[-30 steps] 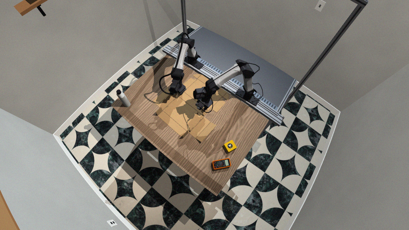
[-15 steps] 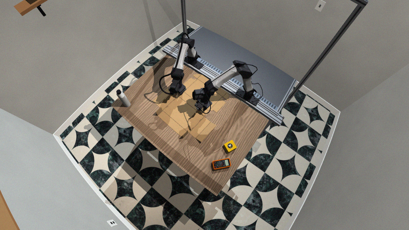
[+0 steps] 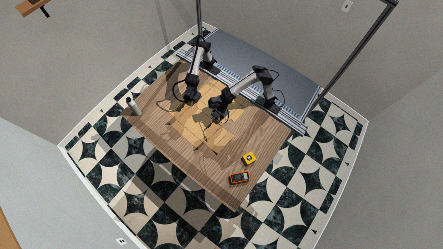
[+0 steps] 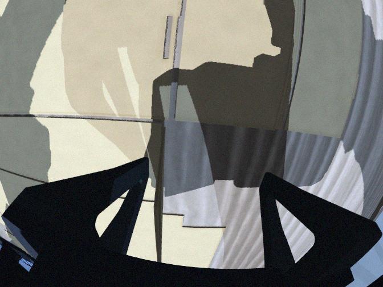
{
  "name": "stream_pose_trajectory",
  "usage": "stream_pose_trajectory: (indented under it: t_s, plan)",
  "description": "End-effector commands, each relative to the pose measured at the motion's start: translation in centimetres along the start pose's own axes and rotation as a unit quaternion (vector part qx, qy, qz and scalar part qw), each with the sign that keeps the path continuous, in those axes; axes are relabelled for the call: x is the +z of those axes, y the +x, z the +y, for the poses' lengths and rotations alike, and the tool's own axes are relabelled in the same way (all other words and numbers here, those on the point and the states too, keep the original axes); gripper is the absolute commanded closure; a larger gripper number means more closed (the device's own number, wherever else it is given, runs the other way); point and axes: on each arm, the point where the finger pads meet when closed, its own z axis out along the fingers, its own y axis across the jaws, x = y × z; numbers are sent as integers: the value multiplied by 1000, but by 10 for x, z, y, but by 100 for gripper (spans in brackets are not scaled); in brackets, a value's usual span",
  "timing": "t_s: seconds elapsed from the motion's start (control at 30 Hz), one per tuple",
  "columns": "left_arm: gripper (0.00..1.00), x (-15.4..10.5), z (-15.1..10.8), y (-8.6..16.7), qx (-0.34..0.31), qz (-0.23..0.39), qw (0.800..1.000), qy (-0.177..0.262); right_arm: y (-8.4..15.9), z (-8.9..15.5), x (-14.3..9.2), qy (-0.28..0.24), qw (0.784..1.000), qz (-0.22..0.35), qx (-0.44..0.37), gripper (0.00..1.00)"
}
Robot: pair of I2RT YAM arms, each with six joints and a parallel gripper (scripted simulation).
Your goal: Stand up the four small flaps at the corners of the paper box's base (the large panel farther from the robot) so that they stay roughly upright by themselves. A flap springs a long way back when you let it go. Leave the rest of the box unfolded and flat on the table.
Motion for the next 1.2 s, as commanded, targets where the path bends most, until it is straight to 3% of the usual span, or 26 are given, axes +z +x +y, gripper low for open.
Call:
stream_pose_trajectory:
  t_s: [0.0, 0.57, 0.93, 1.17]
  plan:
    - [52, -25, -9, -31, -6, -54, 998, 27, -8, -2, 6, 11, 1000, -6, 10, 24]
    - [52, -60, 16, -32, -2, -42, 999, 23, -8, -2, 6, 11, 1000, -6, 10, 24]
    - [52, -64, 27, -32, -2, -42, 999, 21, -8, -2, 6, 11, 1000, -6, 10, 24]
    - [42, -64, 30, -34, -2, -46, 999, 11, -8, -2, 6, 11, 1000, -6, 10, 24]
